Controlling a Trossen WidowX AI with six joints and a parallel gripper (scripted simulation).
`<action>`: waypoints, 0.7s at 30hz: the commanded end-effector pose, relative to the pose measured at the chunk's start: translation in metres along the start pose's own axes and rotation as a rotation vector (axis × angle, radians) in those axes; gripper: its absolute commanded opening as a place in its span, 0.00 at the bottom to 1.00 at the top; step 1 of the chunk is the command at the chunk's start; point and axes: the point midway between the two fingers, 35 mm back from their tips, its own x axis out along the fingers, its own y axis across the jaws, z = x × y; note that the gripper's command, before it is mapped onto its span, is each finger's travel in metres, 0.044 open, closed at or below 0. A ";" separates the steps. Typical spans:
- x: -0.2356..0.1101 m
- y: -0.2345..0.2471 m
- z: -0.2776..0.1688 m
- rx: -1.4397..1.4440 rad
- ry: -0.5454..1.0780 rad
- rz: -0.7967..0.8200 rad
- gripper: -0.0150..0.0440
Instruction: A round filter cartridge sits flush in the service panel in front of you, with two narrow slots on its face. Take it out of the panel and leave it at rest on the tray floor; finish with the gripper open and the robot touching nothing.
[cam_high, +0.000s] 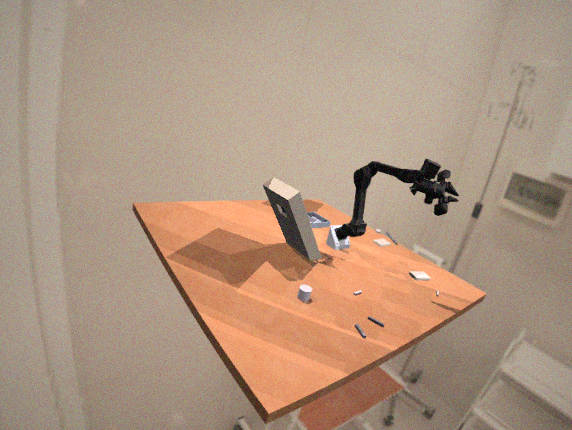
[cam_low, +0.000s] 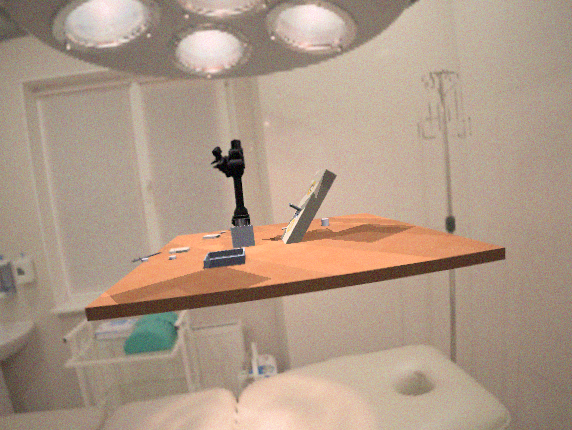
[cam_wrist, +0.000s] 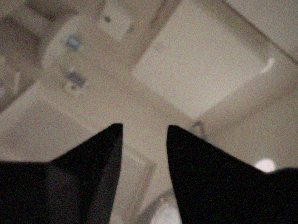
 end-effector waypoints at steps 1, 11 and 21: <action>0.013 0.072 0.001 0.135 0.019 0.235 0.41; -0.034 0.213 -0.004 0.422 0.175 0.682 0.41; -0.168 0.303 -0.006 0.726 0.535 1.059 0.41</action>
